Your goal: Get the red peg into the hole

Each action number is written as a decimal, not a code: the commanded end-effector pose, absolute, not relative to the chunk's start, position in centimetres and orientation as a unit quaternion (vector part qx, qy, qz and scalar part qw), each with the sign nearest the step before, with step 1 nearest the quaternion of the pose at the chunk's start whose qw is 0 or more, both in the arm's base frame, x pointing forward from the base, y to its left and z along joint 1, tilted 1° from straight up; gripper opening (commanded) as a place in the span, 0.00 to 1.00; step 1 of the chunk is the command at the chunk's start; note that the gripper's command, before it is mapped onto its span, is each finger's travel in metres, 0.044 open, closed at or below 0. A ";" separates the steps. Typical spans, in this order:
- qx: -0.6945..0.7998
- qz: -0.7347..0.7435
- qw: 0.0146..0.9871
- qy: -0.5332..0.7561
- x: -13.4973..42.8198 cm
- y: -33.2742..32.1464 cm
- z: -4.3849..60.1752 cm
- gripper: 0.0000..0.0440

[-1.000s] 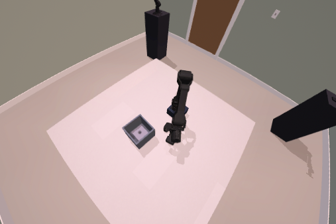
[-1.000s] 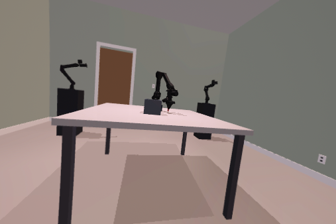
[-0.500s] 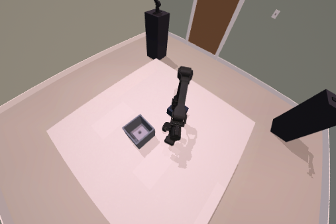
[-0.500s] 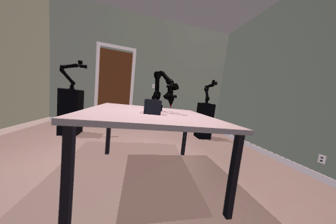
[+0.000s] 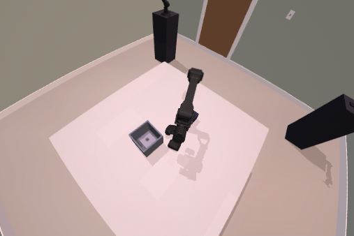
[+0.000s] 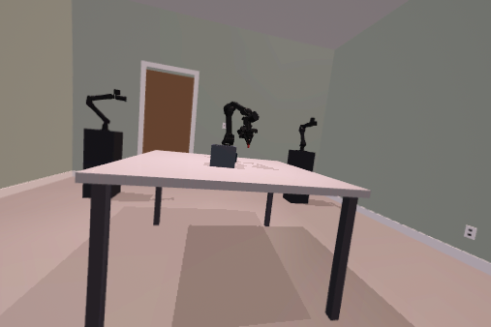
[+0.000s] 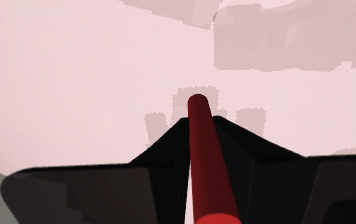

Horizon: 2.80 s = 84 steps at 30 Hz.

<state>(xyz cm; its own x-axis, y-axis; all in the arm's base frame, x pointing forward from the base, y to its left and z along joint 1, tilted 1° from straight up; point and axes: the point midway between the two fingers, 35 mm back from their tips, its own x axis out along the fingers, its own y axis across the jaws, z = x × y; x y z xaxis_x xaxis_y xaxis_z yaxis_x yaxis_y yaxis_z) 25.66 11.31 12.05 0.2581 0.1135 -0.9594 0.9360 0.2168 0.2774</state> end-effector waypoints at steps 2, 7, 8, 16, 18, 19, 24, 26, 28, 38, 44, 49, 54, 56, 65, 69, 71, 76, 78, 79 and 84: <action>0.521 -0.345 0.609 0.488 26.4 9.8 13.6 0.00; 0.518 -0.354 0.617 0.475 27.1 8.0 14.4 0.00; 0.518 -0.356 0.618 0.473 27.2 7.7 14.5 0.00; 0.510 -0.375 0.622 0.460 27.9 5.0 14.9 0.00; 0.508 -0.381 0.622 0.458 28.0 4.4 14.9 0.00; 0.507 -0.383 0.622 0.458 28.0 4.1 14.9 0.00; 0.502 -0.395 0.620 0.457 28.3 2.6 14.7 0.00; 0.499 -0.399 0.618 0.457 28.4 2.1 14.7 0.00; 0.497 -0.403 0.617 0.457 28.6 1.6 14.6 0.00; 0.489 -0.417 0.610 0.464 29.3 -0.7 14.1 0.00; 0.484 -0.422 0.606 0.470 29.8 -1.9 13.6 0.00; 0.480 -0.425 0.603 0.474 30.2 -2.9 13.1 0.00; 0.476 -0.429 0.600 0.479 30.6 -3.9 12.2 0.00; 0.474 -0.430 0.599 0.481 30.8 -4.2 11.8 0.00; 0.472 -0.431 0.594 0.489 31.6 -5.4 9.6 0.00; 0.472 -0.429 0.593 0.492 32.0 -5.7 8.8 0.00; 0.471 -0.427 0.593 0.493 32.2 -5.9 8.4 0.00; 0.469 -0.422 0.596 0.496 32.8 -6.5 7.5 0.00; 0.467 -0.421 0.596 0.499 33.0 -6.6 7.1 0.00; 0.466 -0.420 0.596 0.501 33.0 -6.7 6.8 0.00; 0.459 -0.414 0.598 0.509 33.4 -6.9 5.6 0.00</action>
